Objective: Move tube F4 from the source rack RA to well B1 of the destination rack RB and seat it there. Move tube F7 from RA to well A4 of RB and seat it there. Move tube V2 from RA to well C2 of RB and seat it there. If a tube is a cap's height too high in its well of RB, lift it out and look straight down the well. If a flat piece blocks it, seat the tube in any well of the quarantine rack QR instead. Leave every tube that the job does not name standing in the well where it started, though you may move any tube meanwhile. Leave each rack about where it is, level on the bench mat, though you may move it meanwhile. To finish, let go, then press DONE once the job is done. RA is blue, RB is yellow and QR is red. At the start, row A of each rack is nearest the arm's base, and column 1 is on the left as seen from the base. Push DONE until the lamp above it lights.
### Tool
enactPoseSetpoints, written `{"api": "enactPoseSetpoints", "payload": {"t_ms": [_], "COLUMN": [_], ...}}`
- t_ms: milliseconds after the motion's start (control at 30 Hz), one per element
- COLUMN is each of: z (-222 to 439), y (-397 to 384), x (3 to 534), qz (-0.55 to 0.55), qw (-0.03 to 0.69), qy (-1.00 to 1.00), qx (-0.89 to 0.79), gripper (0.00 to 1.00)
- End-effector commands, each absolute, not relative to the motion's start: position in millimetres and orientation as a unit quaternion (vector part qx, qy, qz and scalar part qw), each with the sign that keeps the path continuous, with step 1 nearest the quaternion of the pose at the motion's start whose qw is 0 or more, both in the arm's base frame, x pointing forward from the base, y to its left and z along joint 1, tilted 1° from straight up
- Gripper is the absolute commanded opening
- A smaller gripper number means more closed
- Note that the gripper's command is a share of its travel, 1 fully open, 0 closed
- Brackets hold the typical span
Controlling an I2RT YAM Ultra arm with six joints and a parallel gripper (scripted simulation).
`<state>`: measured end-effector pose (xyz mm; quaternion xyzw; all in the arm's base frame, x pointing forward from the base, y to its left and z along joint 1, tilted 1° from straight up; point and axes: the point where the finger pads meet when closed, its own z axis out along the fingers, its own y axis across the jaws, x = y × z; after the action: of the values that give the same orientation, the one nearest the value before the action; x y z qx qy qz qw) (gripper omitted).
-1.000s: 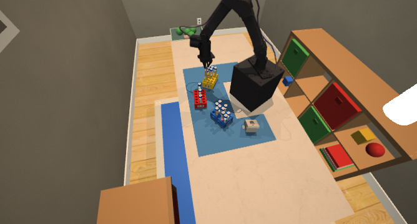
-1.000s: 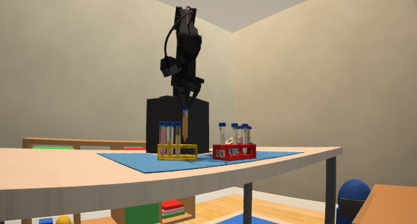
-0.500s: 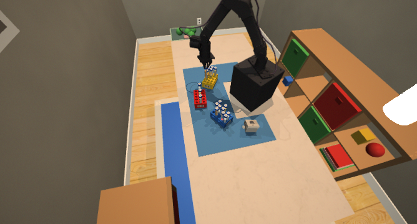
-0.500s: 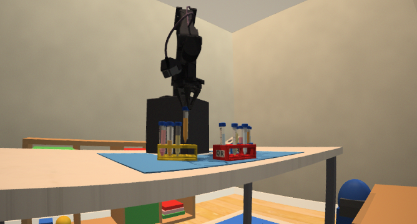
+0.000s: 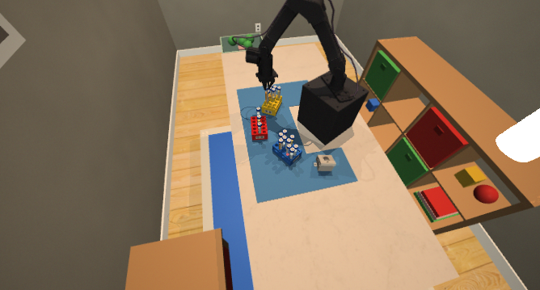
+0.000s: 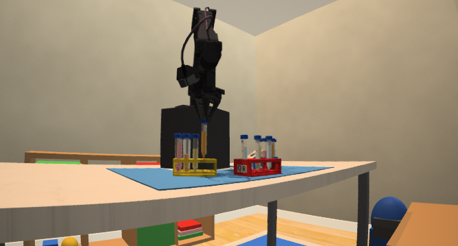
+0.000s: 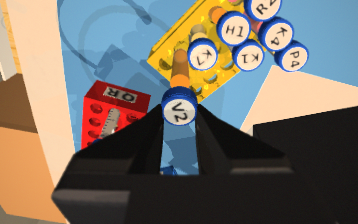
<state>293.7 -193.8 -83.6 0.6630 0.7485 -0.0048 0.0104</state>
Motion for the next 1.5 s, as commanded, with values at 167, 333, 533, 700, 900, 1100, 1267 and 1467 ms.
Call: {"api": "enactPoseSetpoints", "payload": {"t_ms": [167, 333, 533, 700, 900, 1100, 1267, 1467], "z": [-91, -91, -97, -97, -99, -104, -105, -106], "y": [-197, -199, -193, -196, -197, -193, -194, -197], "x": [292, 293, 284, 288, 289, 283, 286, 289], "qz": [-0.005, -0.005, -0.006, -0.006, -0.005, -0.006, -0.006, -0.005], "qw": [0.011, 0.013, 0.001, 0.007, 0.009, 0.002, 0.006, 0.01], "qy": [0.748, 0.747, 0.747, 0.747, 0.747, 0.747, 0.747, 0.747], "qx": [0.664, 0.664, 0.665, 0.665, 0.665, 0.665, 0.665, 0.665], "gripper": [0.0, 0.0, 0.0, 0.0, 0.0, 0.0, 0.0, 0.0]}}
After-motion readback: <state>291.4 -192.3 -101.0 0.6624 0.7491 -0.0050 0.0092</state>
